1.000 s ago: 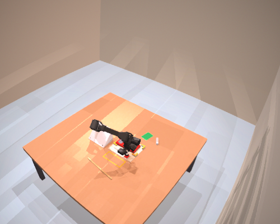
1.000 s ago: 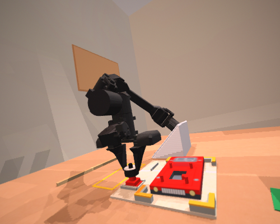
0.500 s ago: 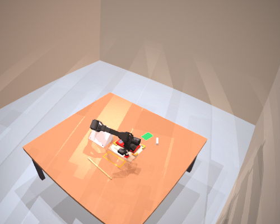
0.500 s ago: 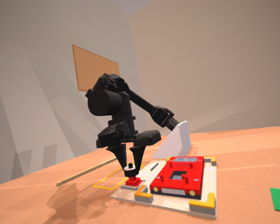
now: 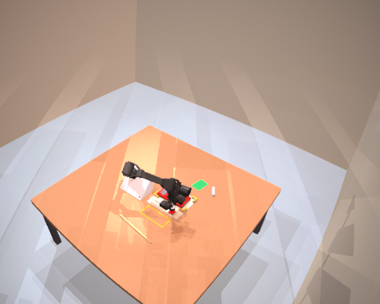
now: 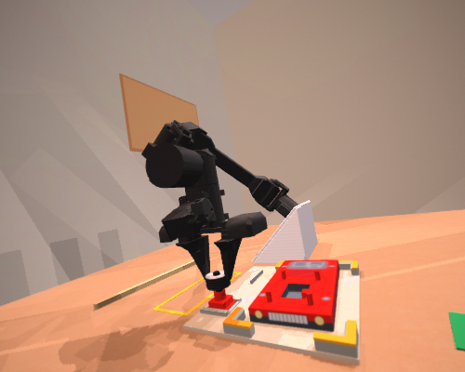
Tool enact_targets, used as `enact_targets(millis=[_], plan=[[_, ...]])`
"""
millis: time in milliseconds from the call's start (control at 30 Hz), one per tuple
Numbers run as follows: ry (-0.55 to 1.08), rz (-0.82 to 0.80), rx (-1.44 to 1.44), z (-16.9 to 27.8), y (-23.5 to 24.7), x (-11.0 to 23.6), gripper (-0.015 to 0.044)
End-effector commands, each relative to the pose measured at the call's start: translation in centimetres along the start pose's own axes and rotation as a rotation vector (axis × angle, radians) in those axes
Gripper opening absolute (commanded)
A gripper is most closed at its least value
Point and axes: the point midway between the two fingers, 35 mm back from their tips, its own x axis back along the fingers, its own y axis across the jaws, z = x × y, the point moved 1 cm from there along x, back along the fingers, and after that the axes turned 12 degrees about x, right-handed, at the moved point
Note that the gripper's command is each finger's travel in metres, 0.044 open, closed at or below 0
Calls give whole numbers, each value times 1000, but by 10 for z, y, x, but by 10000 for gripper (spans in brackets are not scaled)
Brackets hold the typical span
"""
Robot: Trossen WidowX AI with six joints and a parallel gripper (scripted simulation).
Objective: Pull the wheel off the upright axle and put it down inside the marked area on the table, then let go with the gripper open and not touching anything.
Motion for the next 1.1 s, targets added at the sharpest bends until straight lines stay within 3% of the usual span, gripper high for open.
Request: enact_targets(millis=[0,1067], plan=[[-8,3,0,0,0,6,0],[-10,4,2,0,1,16,0]])
